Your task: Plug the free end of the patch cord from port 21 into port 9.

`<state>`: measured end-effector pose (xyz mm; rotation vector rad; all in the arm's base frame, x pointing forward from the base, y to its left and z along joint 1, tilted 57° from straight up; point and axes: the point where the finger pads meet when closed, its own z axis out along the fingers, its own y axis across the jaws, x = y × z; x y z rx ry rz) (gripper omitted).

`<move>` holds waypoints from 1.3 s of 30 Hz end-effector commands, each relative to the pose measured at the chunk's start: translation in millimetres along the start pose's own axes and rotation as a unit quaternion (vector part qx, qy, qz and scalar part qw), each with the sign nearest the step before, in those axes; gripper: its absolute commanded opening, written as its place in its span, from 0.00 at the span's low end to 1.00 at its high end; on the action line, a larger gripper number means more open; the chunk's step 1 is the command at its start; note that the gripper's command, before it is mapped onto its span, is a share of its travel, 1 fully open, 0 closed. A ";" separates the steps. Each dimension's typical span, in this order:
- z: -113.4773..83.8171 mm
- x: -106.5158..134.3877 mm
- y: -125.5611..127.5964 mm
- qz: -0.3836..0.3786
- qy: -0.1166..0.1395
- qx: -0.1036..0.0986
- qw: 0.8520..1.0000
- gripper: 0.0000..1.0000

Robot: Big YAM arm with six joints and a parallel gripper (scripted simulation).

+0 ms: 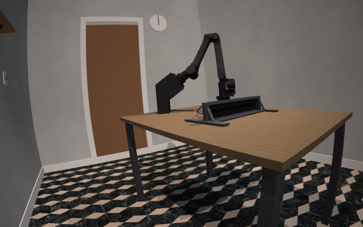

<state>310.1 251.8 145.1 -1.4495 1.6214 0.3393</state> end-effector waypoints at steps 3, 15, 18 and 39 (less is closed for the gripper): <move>2.4 -6.1 2.9 -0.005 -0.009 -0.003 1.000 0.00; 1.4 -6.5 2.9 -0.006 -0.010 -0.002 1.000 0.00; -0.2 -7.2 2.9 -0.007 -0.011 -0.002 1.000 0.00; -29.0 -3.0 -2.7 -0.006 -0.005 0.006 1.000 0.00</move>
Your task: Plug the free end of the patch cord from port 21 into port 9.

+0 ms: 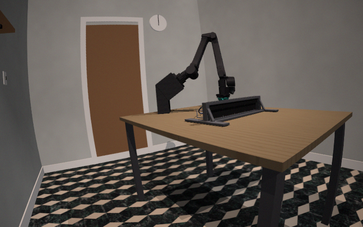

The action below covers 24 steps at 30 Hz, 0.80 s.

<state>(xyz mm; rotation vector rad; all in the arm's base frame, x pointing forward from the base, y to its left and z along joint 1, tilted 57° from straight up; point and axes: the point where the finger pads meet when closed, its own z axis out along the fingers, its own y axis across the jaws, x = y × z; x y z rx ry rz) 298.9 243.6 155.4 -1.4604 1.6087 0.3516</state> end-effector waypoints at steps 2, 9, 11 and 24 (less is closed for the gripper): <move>-16.4 1.0 -6.4 -0.002 0.000 0.011 1.000 0.00; -29.6 -0.3 -7.4 -0.003 -0.001 0.013 1.000 0.00; -29.6 -0.3 -7.4 -0.003 -0.001 0.013 1.000 0.00; -47.4 -4.1 -10.2 -0.005 -0.003 0.015 1.000 0.00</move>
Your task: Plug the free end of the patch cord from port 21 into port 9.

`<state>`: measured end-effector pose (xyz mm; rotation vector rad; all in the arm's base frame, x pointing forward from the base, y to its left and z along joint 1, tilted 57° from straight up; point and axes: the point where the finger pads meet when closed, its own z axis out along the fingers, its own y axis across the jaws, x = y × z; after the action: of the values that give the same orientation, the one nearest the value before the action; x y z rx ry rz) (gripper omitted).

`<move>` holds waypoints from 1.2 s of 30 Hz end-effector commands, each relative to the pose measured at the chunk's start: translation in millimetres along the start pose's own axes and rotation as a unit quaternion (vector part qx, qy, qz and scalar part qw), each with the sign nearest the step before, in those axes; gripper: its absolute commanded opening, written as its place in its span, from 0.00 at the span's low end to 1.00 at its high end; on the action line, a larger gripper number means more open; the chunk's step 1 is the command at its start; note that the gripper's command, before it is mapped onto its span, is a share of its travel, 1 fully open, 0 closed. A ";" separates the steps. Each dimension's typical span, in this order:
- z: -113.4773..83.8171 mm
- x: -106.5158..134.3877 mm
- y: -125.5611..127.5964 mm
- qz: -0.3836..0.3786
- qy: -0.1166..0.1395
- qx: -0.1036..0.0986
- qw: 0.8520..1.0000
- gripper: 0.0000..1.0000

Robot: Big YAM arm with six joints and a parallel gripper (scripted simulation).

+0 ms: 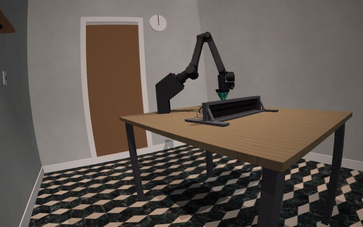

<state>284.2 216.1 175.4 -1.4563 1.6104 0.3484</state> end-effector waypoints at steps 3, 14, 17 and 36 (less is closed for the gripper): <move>-11.7 -5.6 -9.9 -0.006 -0.004 0.014 1.000 0.00; -14.0 -7.7 -11.7 -0.005 -0.005 0.016 1.000 0.00; -14.9 -7.9 -13.0 -0.005 -0.005 0.017 1.000 0.00; -16.5 -6.1 -14.3 -0.003 -0.003 0.019 1.000 0.00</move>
<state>284.2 210.1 179.0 -1.4503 1.6176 0.3399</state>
